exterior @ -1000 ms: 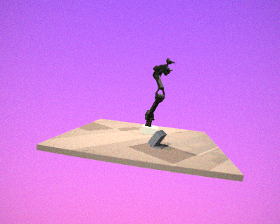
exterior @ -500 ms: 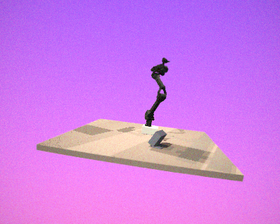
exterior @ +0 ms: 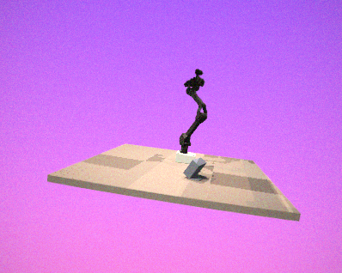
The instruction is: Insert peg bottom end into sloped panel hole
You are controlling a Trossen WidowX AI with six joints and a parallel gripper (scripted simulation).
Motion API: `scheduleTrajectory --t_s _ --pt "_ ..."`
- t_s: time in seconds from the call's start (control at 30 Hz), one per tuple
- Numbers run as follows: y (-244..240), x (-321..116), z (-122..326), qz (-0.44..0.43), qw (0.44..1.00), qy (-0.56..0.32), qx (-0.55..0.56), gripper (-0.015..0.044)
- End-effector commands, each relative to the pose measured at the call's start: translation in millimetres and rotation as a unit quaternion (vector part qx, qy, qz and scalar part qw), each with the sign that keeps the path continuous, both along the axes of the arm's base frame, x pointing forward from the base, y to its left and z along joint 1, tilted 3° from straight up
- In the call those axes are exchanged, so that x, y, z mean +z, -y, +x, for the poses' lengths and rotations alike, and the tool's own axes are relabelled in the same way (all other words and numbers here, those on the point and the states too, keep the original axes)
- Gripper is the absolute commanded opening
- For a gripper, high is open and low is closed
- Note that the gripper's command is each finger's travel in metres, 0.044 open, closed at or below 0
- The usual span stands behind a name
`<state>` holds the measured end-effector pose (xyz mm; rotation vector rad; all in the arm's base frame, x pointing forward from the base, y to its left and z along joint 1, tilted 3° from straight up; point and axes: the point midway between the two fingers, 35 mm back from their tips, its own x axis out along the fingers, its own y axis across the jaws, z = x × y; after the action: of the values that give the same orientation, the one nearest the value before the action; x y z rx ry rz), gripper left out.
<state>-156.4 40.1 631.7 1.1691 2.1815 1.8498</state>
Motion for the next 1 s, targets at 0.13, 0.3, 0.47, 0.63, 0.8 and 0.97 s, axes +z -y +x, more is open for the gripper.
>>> scheduleTrajectory --t_s 0.13,0.3,0.47,0.63,0.8,0.97 --pt "39 -2 -19 0.060 0.996 0.023 0.055 0.0440" --pt "63 -4 -26 0.098 0.991 0.034 0.087 0.0440" --pt "87 -6 -30 0.137 0.982 0.043 0.119 0.0440" --pt "115 -10 -34 0.176 0.971 0.051 0.153 0.0440" --pt "144 -16 -35 0.217 0.956 0.057 0.188 0.0440" --pt "170 -21 -33 0.236 0.943 0.048 0.229 0.0440"
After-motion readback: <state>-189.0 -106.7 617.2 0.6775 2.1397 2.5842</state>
